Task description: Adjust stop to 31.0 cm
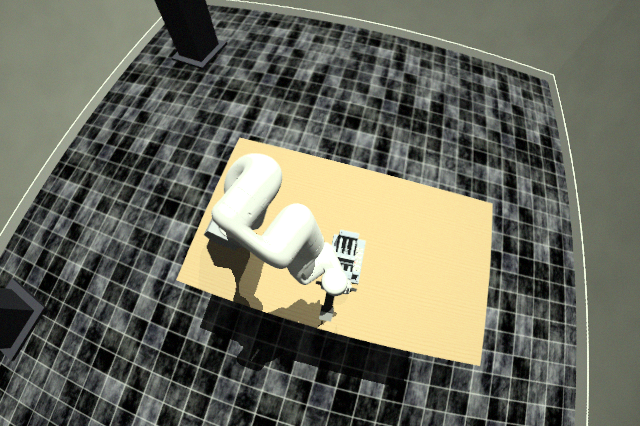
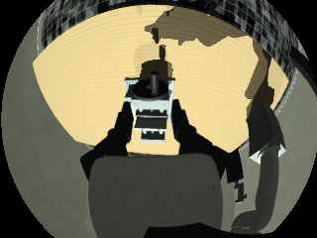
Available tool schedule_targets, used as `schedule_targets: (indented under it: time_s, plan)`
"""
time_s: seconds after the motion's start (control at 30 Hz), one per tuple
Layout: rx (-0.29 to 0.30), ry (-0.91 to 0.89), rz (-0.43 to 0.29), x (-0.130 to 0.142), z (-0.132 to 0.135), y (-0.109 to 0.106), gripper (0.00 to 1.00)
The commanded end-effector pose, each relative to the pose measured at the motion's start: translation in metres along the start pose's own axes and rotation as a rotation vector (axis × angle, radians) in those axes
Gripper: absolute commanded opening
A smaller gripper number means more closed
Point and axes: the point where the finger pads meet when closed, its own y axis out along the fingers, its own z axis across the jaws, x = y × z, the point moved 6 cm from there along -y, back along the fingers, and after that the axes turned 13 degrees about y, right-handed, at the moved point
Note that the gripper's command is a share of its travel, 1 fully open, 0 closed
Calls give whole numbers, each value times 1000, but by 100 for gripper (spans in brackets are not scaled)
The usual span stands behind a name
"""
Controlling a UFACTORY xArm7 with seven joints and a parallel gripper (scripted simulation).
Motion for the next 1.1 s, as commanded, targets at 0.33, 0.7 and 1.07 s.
schedule_targets:
  time_s: [0.33,0.7,1.07]
  plan:
    - [78,9,68,6,-10,-3,57]
    - [78,9,68,50,-91,7,57]
    - [78,9,68,50,-93,31,57]
